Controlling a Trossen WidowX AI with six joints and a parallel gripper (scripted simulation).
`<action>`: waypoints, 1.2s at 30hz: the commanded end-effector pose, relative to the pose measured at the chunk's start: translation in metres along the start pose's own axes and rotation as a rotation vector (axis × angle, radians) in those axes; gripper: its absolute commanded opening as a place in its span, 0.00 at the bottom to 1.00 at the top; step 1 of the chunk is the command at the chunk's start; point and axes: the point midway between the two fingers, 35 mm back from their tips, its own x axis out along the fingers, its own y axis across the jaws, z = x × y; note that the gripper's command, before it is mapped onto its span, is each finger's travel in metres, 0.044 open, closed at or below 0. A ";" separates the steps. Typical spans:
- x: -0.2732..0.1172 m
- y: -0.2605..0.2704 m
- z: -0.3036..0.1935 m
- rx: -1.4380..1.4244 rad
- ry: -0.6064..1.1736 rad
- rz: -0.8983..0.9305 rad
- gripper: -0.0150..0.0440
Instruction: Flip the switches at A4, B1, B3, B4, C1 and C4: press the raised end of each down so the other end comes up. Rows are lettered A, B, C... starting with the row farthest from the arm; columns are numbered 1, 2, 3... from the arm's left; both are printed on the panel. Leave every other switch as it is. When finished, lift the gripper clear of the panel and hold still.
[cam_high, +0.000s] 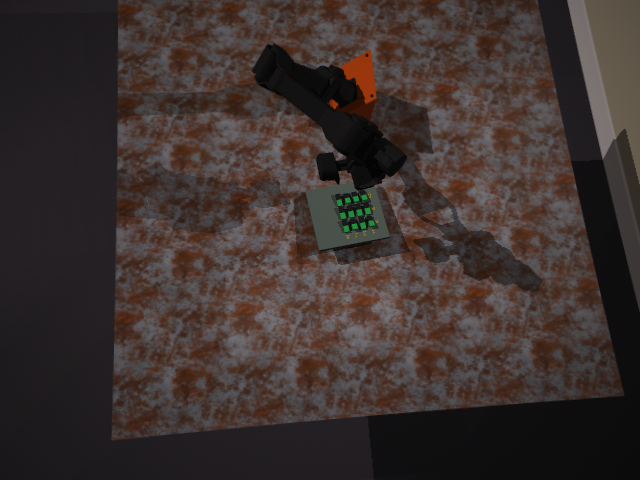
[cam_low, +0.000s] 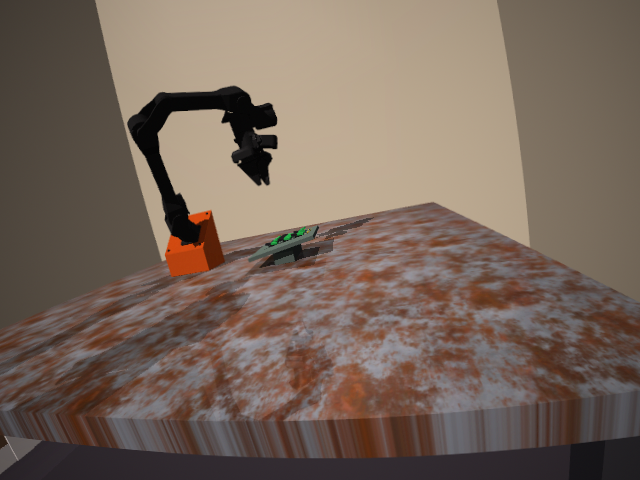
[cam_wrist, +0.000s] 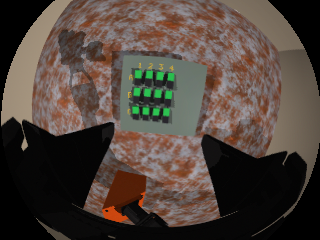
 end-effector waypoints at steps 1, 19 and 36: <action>0.003 0.000 0.001 -0.001 0.000 0.001 0.89; 0.131 -0.022 0.033 -0.039 -0.033 0.002 0.25; 0.153 -0.022 0.033 -0.039 -0.033 0.001 0.25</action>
